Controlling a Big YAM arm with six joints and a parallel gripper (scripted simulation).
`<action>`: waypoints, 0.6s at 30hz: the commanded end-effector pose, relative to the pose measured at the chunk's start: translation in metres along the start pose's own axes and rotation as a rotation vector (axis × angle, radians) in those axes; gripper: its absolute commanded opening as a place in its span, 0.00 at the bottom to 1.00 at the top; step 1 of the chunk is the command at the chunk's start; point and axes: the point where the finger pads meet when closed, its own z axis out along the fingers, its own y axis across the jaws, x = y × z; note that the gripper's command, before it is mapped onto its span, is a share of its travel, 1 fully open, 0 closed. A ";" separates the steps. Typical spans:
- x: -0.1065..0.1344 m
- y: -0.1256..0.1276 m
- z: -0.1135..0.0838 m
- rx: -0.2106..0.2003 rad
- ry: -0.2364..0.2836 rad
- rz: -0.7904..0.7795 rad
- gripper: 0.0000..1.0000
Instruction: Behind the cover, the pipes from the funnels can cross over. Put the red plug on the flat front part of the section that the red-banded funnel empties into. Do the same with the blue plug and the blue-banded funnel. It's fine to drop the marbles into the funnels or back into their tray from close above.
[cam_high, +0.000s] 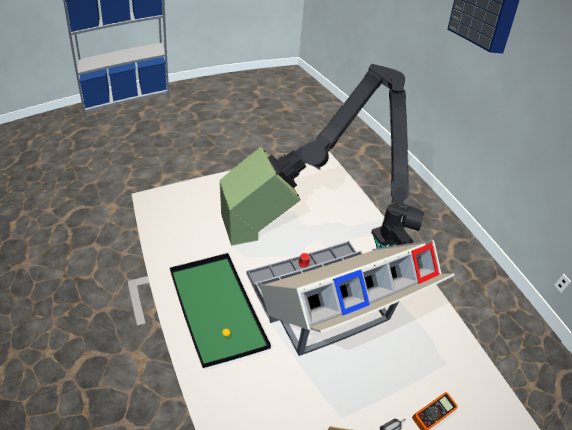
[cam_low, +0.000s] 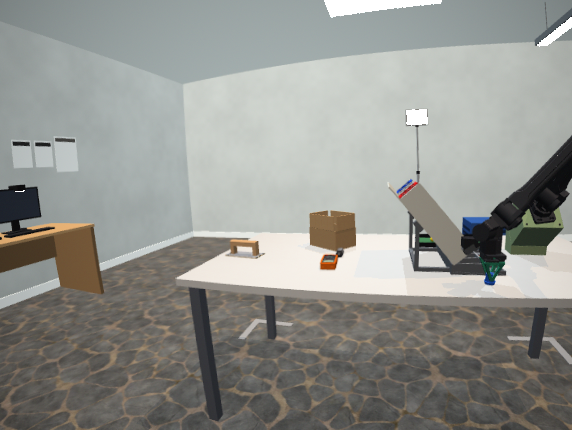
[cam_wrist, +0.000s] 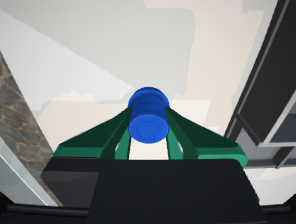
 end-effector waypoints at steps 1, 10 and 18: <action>0.003 -0.003 0.006 0.006 0.012 0.010 0.00; -0.003 -0.004 -0.006 0.005 -0.005 0.007 0.00; -0.004 0.001 -0.022 -0.003 -0.013 -0.003 0.00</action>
